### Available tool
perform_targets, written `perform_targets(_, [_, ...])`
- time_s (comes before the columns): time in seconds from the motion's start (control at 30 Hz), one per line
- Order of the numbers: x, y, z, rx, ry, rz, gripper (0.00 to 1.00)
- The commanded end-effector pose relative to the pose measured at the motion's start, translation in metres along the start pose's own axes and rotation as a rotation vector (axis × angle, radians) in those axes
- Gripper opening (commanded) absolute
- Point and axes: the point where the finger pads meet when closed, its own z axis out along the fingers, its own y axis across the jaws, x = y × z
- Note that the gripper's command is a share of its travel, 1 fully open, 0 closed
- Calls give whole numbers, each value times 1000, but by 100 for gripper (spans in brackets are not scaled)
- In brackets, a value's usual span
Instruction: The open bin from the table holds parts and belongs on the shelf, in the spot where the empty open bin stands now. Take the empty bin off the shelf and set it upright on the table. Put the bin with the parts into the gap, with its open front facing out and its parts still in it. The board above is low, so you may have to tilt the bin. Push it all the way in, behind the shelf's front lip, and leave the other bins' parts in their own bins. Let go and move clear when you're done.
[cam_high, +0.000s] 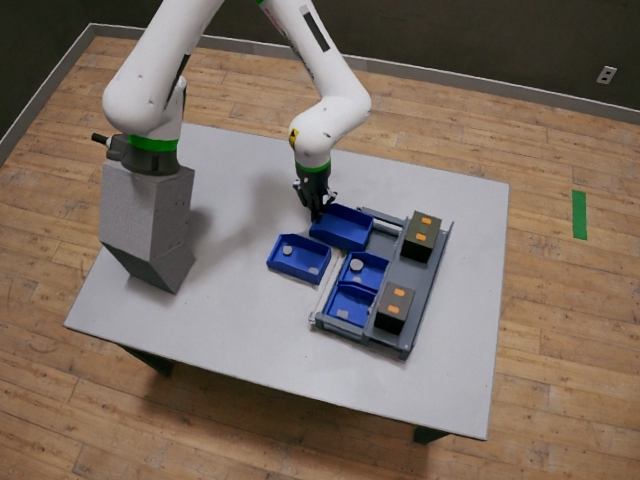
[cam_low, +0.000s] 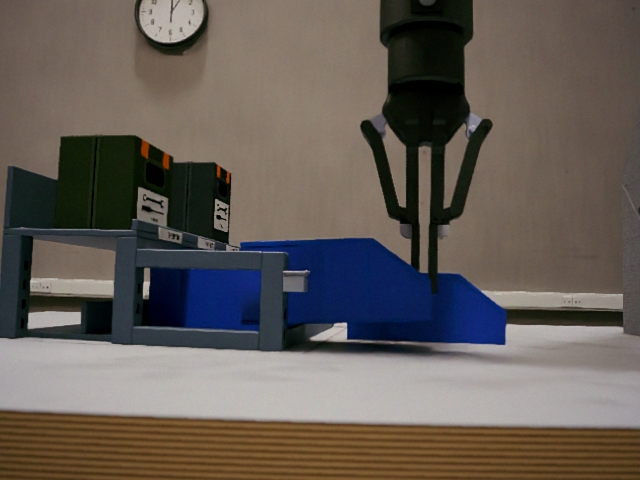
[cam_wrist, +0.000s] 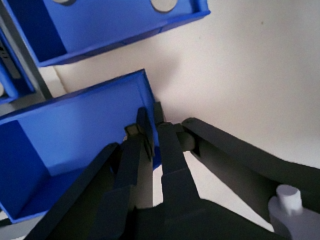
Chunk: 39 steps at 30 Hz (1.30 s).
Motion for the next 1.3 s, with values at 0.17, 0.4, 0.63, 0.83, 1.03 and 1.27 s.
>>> perform_targets(0.17, [0, 12, -1, 1, 0, 0, 10])
perform_targets(0.4, [0, 17, -1, 1, 0, 0, 10])
perform_targets(0.63, [0, 20, -1, 1, 0, 0, 10])
perform_targets(0.83, [0, 20, -1, 1, 0, 0, 10])
perform_targets(1.03, [0, 20, -1, 1, 0, 0, 10])
perform_targets(1.27, [0, 20, -1, 1, 0, 0, 10])
